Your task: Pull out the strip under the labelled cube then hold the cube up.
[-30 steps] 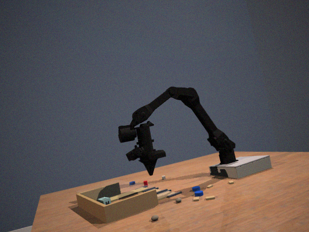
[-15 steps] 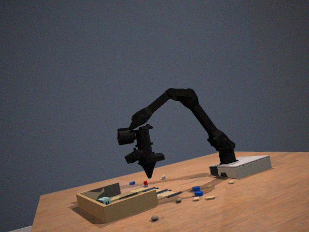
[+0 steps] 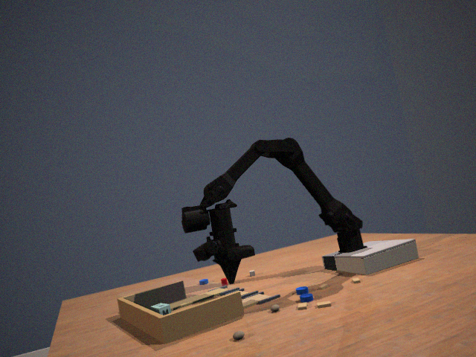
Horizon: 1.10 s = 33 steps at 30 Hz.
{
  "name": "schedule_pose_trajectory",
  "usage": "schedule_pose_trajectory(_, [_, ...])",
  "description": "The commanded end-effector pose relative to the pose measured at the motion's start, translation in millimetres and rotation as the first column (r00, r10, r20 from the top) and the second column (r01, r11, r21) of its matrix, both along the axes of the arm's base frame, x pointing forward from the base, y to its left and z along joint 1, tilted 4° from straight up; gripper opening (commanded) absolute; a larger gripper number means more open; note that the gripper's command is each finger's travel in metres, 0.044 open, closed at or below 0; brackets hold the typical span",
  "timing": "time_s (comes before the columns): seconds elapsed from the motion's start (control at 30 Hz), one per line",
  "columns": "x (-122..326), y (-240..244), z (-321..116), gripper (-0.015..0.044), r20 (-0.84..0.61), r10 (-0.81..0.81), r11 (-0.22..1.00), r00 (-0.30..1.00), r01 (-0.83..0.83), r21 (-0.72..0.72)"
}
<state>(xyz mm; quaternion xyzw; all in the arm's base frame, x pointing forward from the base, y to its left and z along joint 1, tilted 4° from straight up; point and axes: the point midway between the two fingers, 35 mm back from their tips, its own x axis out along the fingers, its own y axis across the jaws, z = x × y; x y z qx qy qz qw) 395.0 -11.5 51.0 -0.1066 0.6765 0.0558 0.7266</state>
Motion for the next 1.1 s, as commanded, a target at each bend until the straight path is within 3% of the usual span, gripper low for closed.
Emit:
schedule_pose_trajectory(0.0, [-2,0,-11,0.0000,-0.013,0.007,1.000,1.000,-0.007,0.003])
schedule_pose_trajectory(1.07, [-3,-2,-31,0.0000,-0.014,0.007,1.000,1.000,-0.007,0.002])
